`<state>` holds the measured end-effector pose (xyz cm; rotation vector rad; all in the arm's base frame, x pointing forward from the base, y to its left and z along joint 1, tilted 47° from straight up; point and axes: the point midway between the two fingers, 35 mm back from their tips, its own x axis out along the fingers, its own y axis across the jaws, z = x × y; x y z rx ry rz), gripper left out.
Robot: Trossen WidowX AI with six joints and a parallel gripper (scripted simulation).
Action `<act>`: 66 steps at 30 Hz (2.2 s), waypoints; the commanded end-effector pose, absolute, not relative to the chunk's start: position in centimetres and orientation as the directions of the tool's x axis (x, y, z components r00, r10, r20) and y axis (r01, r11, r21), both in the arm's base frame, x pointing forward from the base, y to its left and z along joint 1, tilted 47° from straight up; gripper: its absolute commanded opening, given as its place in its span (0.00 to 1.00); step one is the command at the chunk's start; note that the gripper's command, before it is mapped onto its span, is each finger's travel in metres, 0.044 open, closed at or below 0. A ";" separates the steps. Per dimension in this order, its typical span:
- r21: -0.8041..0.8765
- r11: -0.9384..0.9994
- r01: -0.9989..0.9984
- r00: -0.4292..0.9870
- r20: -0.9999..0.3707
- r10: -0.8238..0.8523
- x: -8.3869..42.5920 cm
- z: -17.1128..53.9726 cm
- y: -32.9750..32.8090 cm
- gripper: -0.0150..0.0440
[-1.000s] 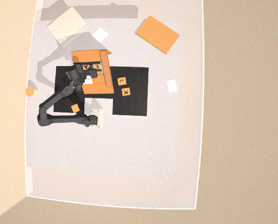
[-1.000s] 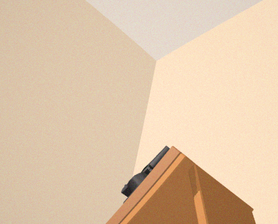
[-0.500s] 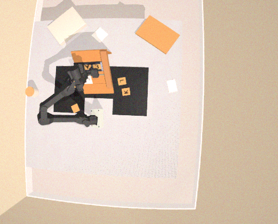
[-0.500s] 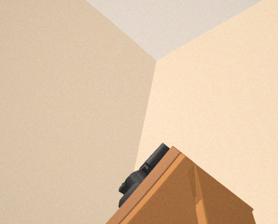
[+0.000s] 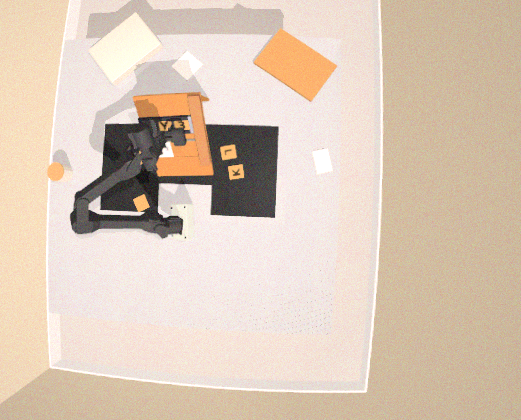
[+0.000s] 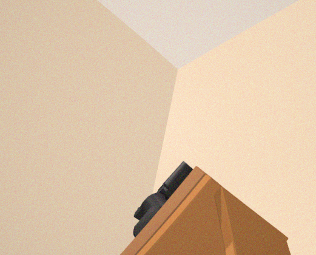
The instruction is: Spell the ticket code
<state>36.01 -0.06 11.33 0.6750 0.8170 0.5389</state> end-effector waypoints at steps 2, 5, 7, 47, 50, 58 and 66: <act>0.723 0.667 -0.181 0.572 -0.474 0.669 35.7 11.6 -0.4 0.75; 0.723 0.667 -0.181 0.572 -0.474 0.669 35.5 11.8 -0.6 0.75; 0.723 0.667 -0.181 0.572 -0.474 0.669 35.4 12.0 -0.9 0.75; 0.722 0.668 -0.180 0.572 -0.476 0.669 33.4 12.6 -3.0 0.75; 0.722 0.668 -0.180 0.572 -0.476 0.669 33.4 12.7 -3.0 0.75; 0.722 0.668 -0.179 0.571 -0.476 0.669 33.4 13.0 -3.1 0.75; 0.723 0.668 -0.179 0.571 -0.476 0.669 33.4 13.2 -3.1 0.75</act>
